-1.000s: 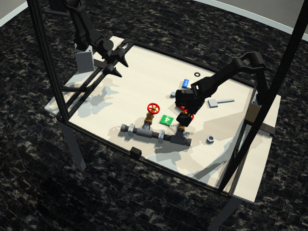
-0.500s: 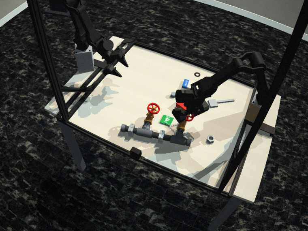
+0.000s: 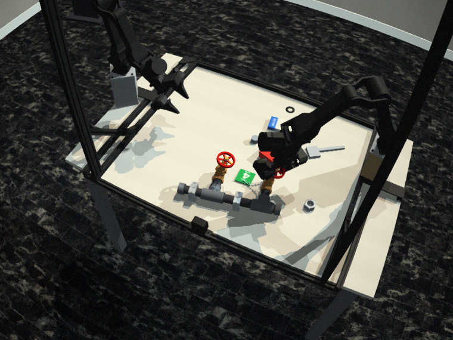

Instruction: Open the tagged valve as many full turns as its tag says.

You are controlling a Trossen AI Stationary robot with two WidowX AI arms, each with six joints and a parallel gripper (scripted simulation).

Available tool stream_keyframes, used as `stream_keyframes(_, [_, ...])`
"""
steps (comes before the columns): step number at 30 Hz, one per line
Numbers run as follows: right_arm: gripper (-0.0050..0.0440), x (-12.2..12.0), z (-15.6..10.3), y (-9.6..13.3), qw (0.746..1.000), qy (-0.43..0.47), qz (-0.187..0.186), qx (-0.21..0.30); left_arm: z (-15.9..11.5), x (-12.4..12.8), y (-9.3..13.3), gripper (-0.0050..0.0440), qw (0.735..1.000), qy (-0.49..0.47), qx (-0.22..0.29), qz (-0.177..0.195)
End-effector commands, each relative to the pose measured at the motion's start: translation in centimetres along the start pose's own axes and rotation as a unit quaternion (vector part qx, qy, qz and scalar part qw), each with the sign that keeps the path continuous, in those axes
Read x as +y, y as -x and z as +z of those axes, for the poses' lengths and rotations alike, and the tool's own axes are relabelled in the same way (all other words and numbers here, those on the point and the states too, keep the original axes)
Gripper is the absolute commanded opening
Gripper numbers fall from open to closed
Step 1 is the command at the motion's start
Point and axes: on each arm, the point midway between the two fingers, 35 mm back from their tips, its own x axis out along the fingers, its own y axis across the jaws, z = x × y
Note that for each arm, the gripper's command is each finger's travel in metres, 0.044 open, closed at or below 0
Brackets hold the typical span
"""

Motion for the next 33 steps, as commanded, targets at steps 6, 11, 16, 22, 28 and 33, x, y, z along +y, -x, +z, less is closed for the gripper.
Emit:
stream_keyframes(6, [0.0,0.0,0.0,0.0,0.988,0.152,0.0,0.0,0.0,0.0,0.0,0.04,1.0,0.0,0.0,0.0])
stream_keyframes(11, [0.0,0.0,0.0,0.0,0.961,0.278,0.001,0.0,0.0,0.0,0.0,0.04,1.0,0.0,0.0,0.0])
stream_keyframes(16, [0.0,0.0,0.0,0.0,0.917,0.4,0.001,0.0,0.0,0.0,0.0,0.04,1.0,0.0,0.0,0.0])
stream_keyframes(22, [0.0,0.0,0.0,0.0,0.855,0.519,0.001,0.0,0.0,0.0,0.0,0.04,1.0,0.0,0.0,0.0])
stream_keyframes(28, [0.0,0.01,-0.01,0.0,0.765,0.645,0.001,0.0,0.0,0.0,0.0,0.04,1.0,0.0,0.0,0.0])
stream_keyframes(33, [0.0,0.01,-0.01,0.0,0.675,0.738,0.001,0.0,0.0,0.0,0.0,0.04,1.0,0.0,0.0,0.0])
